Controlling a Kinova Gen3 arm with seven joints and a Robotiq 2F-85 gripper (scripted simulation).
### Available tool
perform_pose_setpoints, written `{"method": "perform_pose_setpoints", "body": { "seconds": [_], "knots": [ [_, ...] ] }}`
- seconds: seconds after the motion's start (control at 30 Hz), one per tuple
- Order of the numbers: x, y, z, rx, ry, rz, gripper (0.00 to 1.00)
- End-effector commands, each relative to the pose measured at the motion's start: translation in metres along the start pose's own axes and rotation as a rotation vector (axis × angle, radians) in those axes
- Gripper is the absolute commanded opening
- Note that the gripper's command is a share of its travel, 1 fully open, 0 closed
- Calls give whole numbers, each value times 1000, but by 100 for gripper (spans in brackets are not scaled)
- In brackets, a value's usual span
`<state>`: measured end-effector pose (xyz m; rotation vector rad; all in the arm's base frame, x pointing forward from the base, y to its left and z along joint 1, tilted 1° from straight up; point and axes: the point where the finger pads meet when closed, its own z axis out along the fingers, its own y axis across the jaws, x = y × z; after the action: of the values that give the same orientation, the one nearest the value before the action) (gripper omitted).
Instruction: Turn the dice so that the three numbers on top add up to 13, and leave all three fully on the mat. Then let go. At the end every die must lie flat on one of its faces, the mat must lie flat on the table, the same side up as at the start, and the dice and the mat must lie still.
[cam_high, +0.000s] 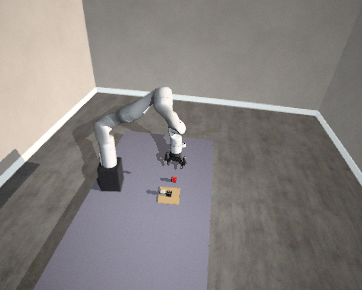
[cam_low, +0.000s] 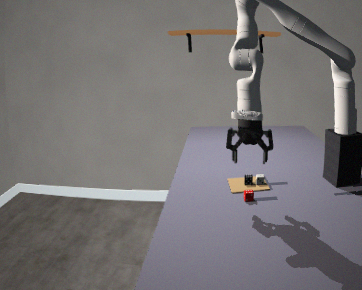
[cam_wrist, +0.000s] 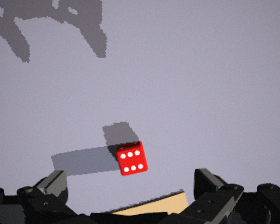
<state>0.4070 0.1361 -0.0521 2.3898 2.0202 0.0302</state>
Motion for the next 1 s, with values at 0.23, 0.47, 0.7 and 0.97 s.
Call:
{"method": "perform_pose_setpoints", "body": {
  "seconds": [0.23, 0.47, 0.7, 0.97],
  "knots": [
    [-1, -1, 2, 2, -1, -105, 100],
    [-3, -1, 5, 5, -2, -278, 100],
    [-4, -2, 7, 8, -3, -438, 100],
    [-6, -3, 12, 10, -2, -735, 100]
  ]
}}
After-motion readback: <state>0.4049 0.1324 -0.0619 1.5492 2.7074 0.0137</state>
